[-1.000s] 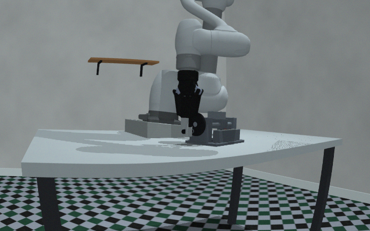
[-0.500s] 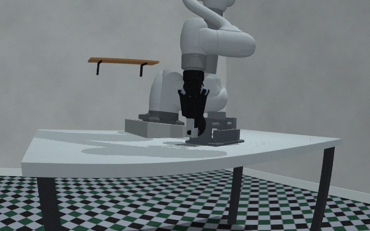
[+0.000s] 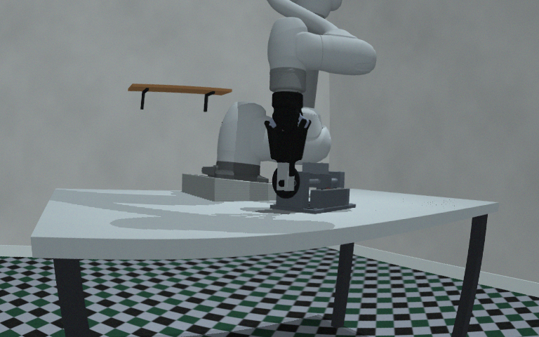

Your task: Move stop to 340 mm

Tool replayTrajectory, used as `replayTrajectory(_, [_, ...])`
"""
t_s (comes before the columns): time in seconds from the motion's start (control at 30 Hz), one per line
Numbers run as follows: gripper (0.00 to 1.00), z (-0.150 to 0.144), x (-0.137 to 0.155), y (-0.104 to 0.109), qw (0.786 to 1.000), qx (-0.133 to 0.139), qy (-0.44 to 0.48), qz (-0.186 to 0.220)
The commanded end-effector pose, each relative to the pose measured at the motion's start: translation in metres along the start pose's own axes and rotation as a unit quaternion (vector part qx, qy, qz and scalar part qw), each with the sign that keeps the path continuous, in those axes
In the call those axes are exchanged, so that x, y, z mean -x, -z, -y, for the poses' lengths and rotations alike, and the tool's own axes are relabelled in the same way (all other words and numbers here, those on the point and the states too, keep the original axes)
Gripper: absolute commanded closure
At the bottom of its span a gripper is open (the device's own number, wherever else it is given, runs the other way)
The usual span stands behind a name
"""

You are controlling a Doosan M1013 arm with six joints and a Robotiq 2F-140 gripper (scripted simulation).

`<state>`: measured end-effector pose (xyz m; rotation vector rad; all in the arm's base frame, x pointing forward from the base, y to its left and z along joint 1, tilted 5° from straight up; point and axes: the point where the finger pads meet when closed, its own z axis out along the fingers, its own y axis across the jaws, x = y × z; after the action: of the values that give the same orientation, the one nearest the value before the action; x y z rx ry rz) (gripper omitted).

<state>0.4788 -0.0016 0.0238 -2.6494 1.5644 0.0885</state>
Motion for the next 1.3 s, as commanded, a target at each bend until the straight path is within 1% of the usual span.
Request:
replayTrajectory(0.0, [0.96,0.0,0.0,0.005,1.0,0.0,0.0,0.0])
replayTrajectory(0.4, [0.96,-0.006,0.0,0.02,1.0,0.0,0.0,0.0])
replayTrajectory(0.87, [0.96,-0.016,0.0,0.028,1.0,0.0,0.0,0.0])
replayTrajectory(1.27, [0.96,-0.027,0.0,0.031,1.0,0.0,0.0,0.0])
